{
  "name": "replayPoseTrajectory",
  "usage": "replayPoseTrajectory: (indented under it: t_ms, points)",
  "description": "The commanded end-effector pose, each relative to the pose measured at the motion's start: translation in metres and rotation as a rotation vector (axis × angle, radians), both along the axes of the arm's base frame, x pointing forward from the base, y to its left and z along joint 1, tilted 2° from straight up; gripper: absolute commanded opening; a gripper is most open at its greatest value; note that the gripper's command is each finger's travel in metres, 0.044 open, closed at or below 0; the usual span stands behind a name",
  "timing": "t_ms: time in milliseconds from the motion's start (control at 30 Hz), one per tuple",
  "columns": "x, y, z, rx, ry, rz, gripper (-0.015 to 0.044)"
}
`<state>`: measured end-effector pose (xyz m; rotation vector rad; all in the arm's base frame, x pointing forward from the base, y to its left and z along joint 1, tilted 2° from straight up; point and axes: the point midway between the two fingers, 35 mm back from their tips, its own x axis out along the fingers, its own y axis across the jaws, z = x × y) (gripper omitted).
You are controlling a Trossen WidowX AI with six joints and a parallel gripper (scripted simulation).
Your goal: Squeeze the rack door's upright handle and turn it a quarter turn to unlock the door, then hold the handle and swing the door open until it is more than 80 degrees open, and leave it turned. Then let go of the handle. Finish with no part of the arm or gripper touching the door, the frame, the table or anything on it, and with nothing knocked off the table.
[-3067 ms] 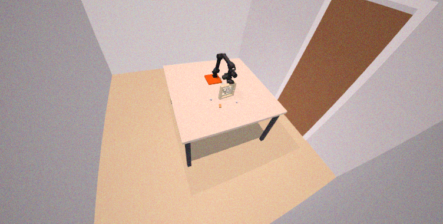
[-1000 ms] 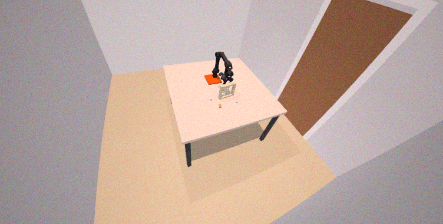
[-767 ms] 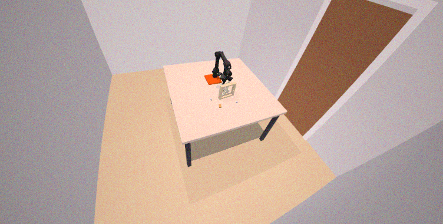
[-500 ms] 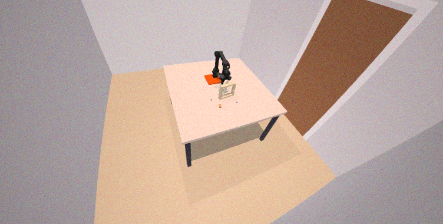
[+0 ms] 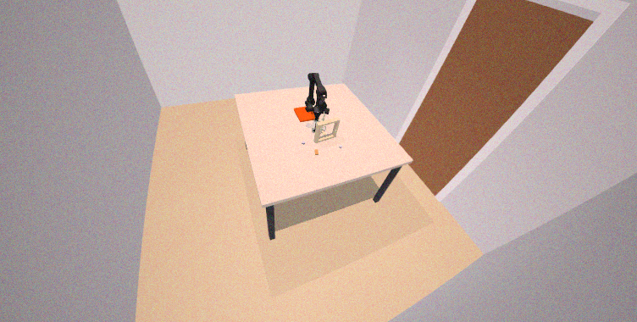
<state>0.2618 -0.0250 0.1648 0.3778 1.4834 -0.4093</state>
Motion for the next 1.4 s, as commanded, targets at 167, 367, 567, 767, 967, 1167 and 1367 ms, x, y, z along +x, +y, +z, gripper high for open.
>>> replayPoseTrajectory:
  t_ms: [167, 367, 567, 767, 967, 1167, 1367]
  points:
    - [-0.002, -0.014, 0.0, -0.004, -0.003, 0.147, 0.0022]
    - [-0.003, -0.025, 0.0, -0.009, -0.001, 0.232, 0.0022]
    - [-0.004, -0.036, 0.001, -0.014, 0.002, 0.316, 0.0022]
    - [-0.003, -0.047, 0.001, -0.019, 0.005, 0.4, 0.0022]
    - [-0.002, -0.057, 0.002, -0.024, 0.008, 0.484, 0.0022]
    - [0.001, -0.069, 0.002, -0.028, 0.011, 0.57, 0.0022]
    - [0.004, -0.08, 0.003, -0.034, 0.014, 0.661, 0.0022]
